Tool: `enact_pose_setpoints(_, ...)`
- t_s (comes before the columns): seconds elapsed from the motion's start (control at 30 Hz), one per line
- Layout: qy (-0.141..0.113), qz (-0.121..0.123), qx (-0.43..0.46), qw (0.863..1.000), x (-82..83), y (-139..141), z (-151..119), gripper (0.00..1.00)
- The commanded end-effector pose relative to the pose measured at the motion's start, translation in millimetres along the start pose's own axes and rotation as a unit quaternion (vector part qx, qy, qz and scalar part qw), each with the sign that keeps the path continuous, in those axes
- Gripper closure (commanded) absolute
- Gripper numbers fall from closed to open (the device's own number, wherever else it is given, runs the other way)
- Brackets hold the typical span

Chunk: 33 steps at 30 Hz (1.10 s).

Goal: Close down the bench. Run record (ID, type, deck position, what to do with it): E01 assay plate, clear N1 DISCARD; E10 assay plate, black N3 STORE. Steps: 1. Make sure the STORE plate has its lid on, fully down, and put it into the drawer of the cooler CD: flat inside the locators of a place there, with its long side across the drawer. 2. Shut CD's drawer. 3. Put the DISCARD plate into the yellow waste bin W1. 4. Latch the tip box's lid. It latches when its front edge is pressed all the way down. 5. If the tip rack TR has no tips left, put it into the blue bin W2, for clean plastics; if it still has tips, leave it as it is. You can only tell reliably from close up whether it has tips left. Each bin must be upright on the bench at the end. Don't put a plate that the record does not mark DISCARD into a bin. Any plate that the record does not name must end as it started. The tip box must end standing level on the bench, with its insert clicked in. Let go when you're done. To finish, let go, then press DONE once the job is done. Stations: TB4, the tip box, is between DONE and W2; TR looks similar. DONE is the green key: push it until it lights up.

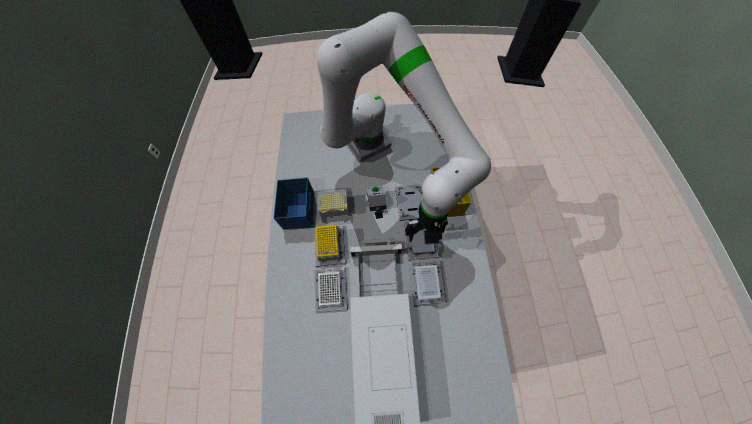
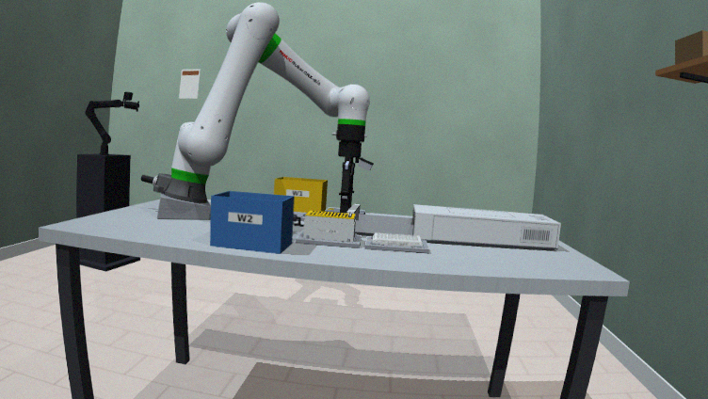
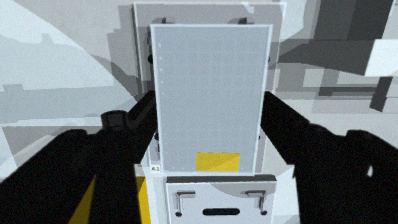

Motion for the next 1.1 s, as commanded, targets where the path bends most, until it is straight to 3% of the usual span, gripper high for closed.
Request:
enact_pose_setpoints(0.0, 0.001, 0.0, 0.0, 1.0, 4.4, 0, 1, 0.9)
enact_pose_setpoints(1.07, 0.001, 0.0, 0.0, 1.0, 41.8, 0, 0, 0.9)
Point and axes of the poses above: the point where the finger pads meet when closed, its own x axis back along the fingers, its own y axis across the jaws, z = x × y, the point moved 7 cm from there along x, back along the fingers, and after that the axes turned 3 degrees about -x, right-handed, at the moved point
